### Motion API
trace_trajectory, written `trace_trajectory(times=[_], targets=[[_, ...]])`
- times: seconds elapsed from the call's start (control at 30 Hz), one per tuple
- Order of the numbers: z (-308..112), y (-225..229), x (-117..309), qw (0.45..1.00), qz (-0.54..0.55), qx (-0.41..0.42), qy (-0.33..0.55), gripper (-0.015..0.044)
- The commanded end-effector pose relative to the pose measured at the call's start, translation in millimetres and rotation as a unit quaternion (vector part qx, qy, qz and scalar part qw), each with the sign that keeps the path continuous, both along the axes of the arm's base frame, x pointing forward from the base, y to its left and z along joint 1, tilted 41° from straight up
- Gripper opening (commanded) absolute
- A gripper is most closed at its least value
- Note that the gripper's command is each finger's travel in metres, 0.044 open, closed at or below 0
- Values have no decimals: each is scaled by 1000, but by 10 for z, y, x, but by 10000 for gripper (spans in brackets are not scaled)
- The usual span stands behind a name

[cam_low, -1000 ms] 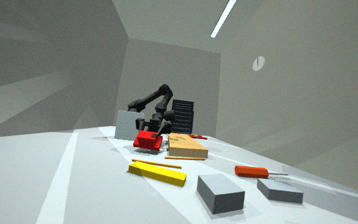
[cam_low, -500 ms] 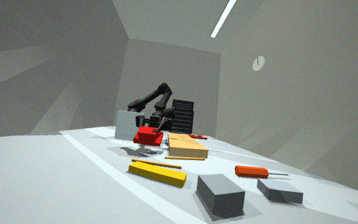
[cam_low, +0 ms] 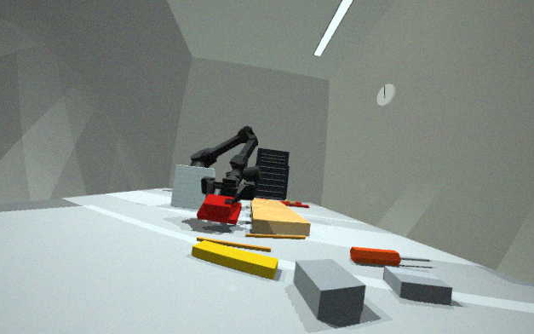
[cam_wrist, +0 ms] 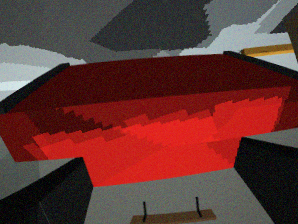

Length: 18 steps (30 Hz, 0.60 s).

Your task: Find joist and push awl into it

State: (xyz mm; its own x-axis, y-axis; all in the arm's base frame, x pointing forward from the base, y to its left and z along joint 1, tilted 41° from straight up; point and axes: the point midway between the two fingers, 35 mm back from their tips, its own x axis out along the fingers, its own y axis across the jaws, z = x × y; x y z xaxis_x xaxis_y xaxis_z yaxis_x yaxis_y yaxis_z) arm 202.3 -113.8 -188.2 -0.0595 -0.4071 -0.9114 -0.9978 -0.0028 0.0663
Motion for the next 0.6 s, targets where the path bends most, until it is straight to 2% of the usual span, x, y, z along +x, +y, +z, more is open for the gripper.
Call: trace_trajectory(times=[0.0, 0.3, 0.57], targets=[[-30, 23, 21, 1000, -3, -4, -4, 0], [-114, 119, 5, 1000, -4, -1, -5, 0], [-133, 147, -26, 1000, -1, 1, 1, 210]])
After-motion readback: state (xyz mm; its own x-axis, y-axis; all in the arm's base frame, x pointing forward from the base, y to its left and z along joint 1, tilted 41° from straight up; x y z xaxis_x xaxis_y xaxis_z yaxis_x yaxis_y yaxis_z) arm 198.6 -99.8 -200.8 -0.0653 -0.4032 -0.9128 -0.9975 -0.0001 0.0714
